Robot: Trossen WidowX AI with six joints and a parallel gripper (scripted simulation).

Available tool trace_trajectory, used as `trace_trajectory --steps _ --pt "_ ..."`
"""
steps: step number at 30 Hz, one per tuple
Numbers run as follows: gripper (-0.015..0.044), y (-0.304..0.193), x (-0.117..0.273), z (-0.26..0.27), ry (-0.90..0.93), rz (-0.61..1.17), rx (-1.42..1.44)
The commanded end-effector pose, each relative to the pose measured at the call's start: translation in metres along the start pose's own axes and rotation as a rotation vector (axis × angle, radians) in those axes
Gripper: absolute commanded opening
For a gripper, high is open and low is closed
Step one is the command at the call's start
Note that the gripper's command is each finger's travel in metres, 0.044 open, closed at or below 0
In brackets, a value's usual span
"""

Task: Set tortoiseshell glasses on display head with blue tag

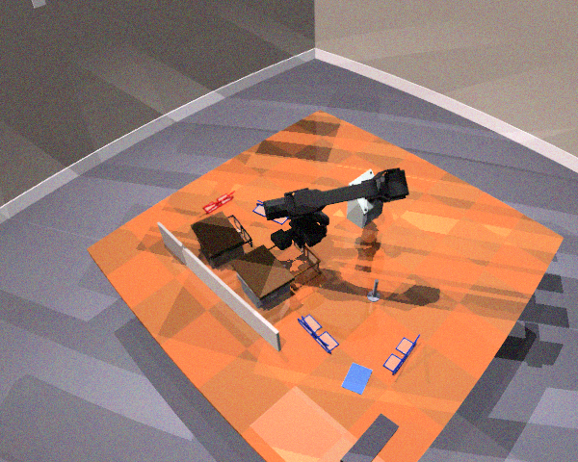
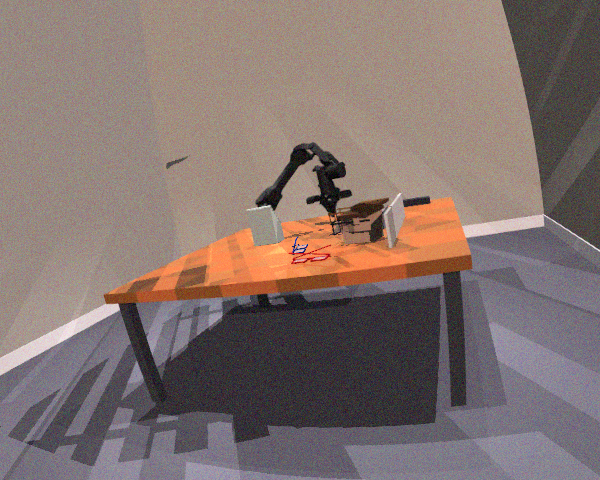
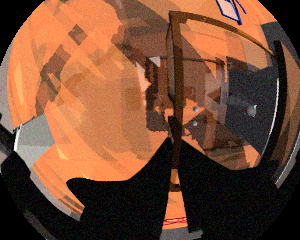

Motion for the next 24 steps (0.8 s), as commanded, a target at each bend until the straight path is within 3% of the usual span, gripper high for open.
trace_trajectory --steps 1,24 --pt "0.0 0.002 -0.001 -0.006 0.003 -0.006 -0.008" --pt "0.0 0.008 -0.001 -0.04 0.002 -0.006 -0.006"
Point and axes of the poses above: the point midway between the two fingers, 35 mm back from their tips, its own x axis back along the fingers, its own z axis across the jaws, y = z × x, the point moved 3 cm from there along x, back along the fingers, and after that the axes turned 11 degrees about -x, right-handed, at the moved point
